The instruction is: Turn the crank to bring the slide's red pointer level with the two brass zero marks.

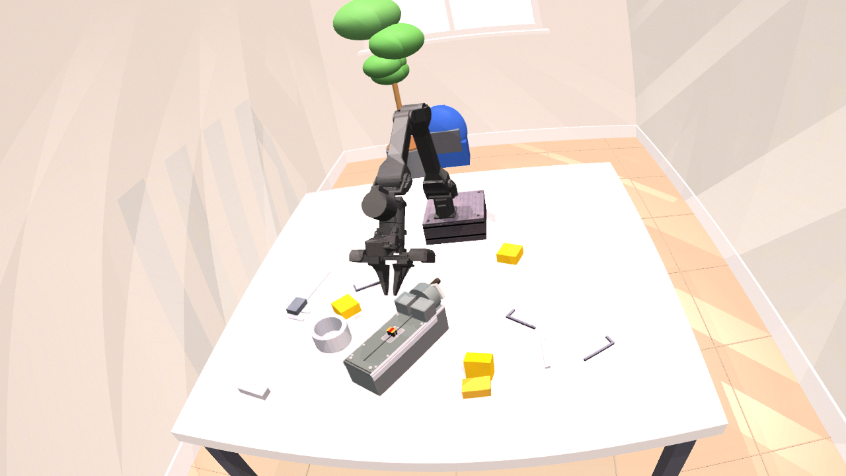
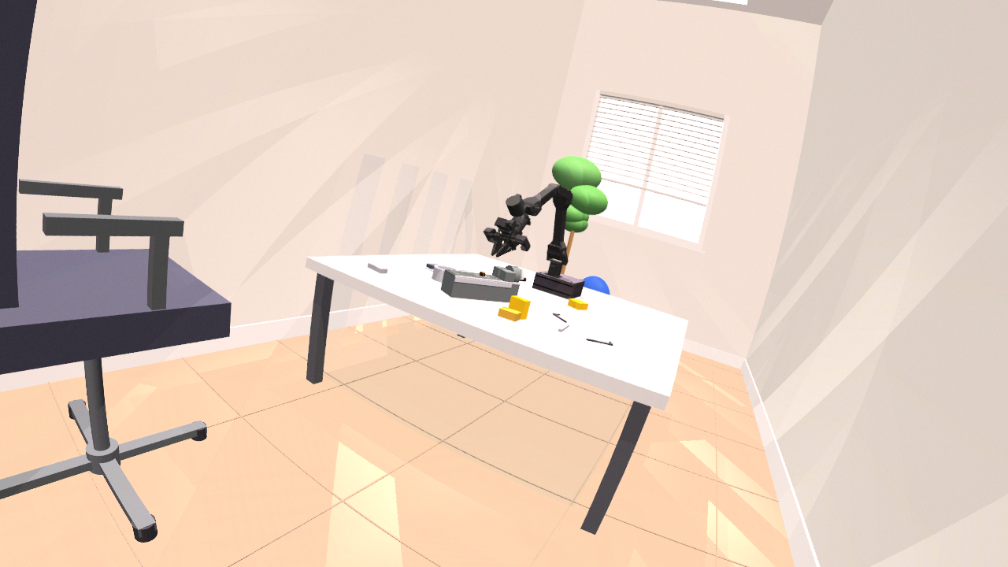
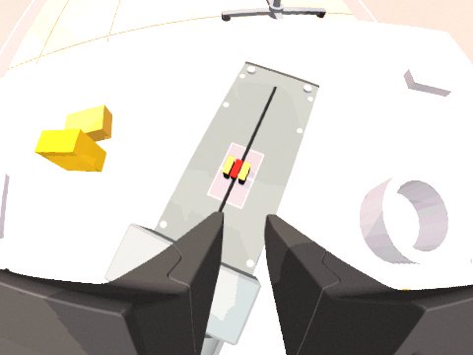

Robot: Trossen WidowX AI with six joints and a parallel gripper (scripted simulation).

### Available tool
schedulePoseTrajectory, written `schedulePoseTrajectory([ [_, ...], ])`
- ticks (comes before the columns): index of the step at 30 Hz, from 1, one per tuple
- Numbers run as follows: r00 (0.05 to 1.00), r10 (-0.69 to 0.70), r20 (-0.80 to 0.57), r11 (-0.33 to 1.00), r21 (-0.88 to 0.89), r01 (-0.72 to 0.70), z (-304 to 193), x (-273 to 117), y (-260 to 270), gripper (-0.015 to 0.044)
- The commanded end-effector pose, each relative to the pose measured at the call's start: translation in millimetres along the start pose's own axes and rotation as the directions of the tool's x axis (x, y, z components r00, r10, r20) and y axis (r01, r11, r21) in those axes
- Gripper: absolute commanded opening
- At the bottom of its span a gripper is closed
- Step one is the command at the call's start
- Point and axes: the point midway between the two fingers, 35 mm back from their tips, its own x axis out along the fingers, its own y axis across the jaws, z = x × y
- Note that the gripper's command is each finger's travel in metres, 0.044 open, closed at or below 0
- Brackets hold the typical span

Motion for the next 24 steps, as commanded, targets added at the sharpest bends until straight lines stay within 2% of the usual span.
schedulePoseTrajectory([
  [1,1.0,0.0,0.0,1.0,0.0,0.0,0.0,0.0,0.0,0.0],
  [19,1.0,0.001,0.0,1.0,0.0,-0.001,0.0,0.0,0.1,0.0],
  [24,1.0,0.001,0.0,1.0,0.0,-0.001,0.0,0.0,0.1,0.0131],
])
